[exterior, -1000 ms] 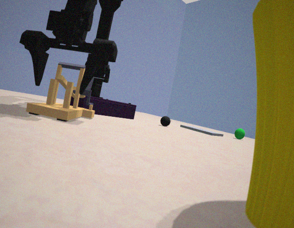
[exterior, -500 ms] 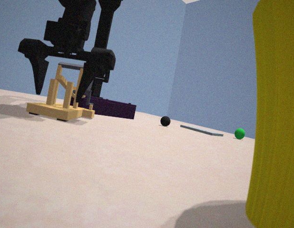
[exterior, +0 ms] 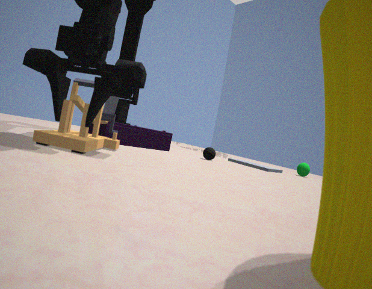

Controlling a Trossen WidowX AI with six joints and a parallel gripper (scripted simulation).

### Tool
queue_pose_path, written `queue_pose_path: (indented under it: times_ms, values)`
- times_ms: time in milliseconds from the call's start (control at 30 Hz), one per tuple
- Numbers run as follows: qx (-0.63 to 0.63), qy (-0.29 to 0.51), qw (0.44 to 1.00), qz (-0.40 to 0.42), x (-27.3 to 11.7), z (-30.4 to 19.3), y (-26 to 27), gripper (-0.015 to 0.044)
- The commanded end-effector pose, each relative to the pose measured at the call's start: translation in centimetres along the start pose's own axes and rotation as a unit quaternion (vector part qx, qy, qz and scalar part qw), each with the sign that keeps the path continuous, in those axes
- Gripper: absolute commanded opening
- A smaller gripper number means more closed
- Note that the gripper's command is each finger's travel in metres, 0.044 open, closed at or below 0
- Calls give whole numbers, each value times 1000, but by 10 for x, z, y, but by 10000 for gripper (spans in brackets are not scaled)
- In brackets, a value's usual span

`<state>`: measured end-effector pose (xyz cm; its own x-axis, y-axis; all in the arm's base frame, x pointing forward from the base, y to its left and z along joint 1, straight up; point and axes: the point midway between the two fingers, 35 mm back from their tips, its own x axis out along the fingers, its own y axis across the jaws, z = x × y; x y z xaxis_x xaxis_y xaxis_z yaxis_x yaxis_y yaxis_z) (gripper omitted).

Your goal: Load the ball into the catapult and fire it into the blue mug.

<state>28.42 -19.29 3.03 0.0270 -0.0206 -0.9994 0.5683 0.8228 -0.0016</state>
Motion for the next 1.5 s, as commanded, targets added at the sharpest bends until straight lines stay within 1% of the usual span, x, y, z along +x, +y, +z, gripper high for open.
queue_pose_path:
  times_ms: [0,33,67,267,1367,1467]
  values:
    - [0,0,1000,0,-24,1,0,13]
    - [0,0,1000,0,-38,1,0,0]
    - [0,0,1000,0,-46,0,0,0]
    - [-1,1,1000,0,-48,0,0,0]
    - [-5,3,1000,2,4,0,2,0]
    - [-1,3,1000,0,-1,1,1,0]
